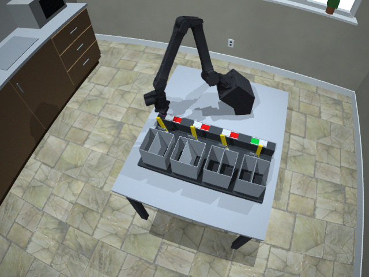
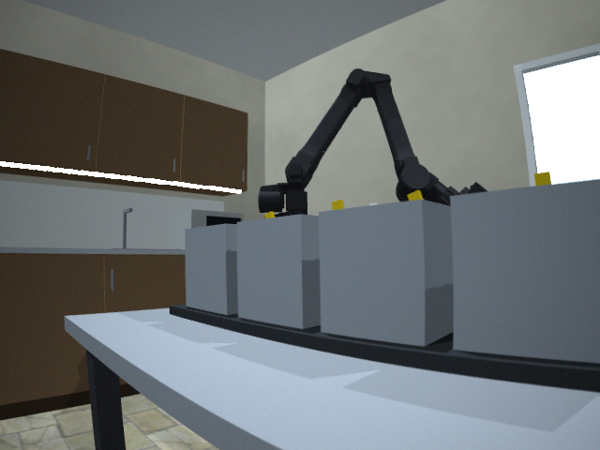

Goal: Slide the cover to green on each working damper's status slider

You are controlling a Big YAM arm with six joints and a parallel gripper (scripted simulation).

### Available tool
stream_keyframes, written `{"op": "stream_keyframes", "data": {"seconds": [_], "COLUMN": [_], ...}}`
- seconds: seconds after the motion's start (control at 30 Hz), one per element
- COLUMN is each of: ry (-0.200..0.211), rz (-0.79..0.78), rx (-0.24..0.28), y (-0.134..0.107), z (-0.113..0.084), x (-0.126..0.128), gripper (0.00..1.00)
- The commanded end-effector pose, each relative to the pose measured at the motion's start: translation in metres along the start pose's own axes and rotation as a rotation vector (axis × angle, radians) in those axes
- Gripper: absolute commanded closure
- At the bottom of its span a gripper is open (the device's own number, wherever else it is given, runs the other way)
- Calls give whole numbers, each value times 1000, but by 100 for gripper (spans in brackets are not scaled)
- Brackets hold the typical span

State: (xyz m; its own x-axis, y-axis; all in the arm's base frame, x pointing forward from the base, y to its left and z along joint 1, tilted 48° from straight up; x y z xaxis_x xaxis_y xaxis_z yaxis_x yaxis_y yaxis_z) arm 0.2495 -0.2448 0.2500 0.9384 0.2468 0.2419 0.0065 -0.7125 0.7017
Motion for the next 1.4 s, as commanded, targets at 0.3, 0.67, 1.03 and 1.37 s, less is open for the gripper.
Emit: {"op": "stream_keyframes", "data": {"seconds": [0.3,0.67,1.03,1.37], "ry": [-4,9,14,14], "rz": [-9,-5,5,4], "rx": [4,0,-9,-6], "y": [-2,-6,-7,-10], "z": [5,1,-2,-2], "x": [-2,3,3,4], "gripper": [100,100,100,100]}}
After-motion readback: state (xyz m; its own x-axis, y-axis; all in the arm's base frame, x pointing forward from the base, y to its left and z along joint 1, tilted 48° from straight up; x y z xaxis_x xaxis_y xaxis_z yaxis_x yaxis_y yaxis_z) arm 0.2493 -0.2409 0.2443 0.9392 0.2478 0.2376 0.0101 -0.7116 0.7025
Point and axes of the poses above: the point where the finger pads meet when closed, its own z axis out along the fingers, its own x axis across the jaws, y = z × x, the point moved 6 cm from there along -z, back along the fingers, and after that the axes turned 5 degrees about -z, right-handed, at the moved point
